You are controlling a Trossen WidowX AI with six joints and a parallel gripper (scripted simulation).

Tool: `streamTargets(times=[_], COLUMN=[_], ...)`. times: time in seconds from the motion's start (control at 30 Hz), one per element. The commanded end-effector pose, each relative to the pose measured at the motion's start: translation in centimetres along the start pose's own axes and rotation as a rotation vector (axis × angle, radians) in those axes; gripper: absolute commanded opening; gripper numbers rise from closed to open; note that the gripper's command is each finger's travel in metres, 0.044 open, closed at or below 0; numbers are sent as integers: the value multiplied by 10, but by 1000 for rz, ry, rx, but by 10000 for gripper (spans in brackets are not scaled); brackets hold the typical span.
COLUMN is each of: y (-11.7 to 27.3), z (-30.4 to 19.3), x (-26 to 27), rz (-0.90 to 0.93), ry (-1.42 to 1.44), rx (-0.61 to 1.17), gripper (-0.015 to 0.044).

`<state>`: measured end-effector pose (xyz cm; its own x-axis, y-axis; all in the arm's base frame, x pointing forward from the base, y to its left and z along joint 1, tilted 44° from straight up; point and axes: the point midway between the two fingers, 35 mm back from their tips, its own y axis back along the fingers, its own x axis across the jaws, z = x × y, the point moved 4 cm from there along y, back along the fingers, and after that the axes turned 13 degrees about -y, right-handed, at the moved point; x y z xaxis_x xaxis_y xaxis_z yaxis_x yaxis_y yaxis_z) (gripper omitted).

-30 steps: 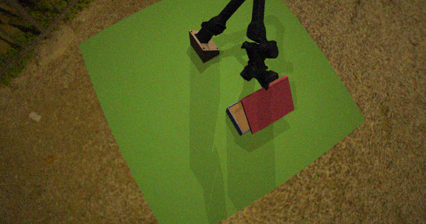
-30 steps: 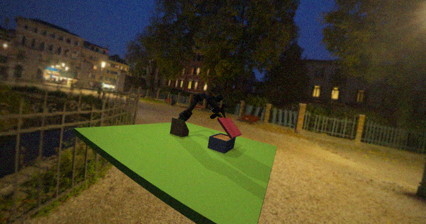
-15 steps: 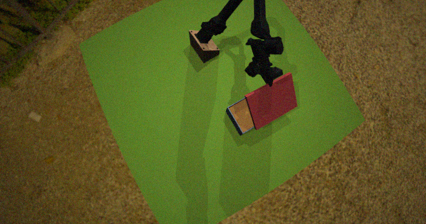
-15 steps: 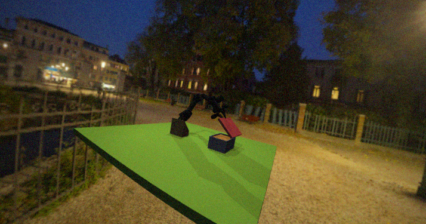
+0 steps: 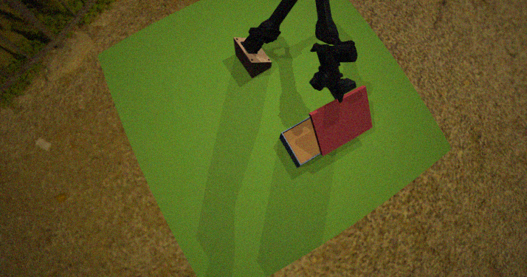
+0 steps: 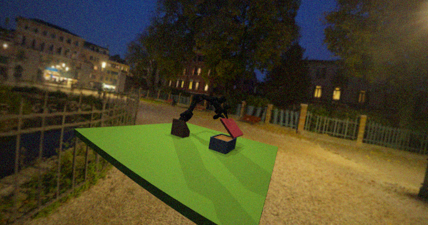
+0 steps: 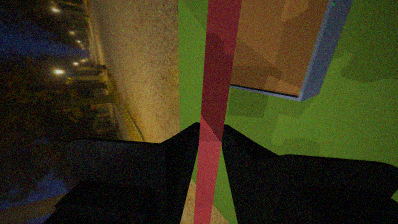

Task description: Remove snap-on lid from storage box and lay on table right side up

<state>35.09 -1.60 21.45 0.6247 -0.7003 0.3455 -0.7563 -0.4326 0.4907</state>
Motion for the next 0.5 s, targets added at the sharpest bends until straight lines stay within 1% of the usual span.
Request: streamTargets(times=[0.0, 0.47], y=[5, 8], z=[-15, -41], x=[2, -7], rz=[22, 22], ry=[12, 11], rx=[9, 10], gripper=[0, 0])
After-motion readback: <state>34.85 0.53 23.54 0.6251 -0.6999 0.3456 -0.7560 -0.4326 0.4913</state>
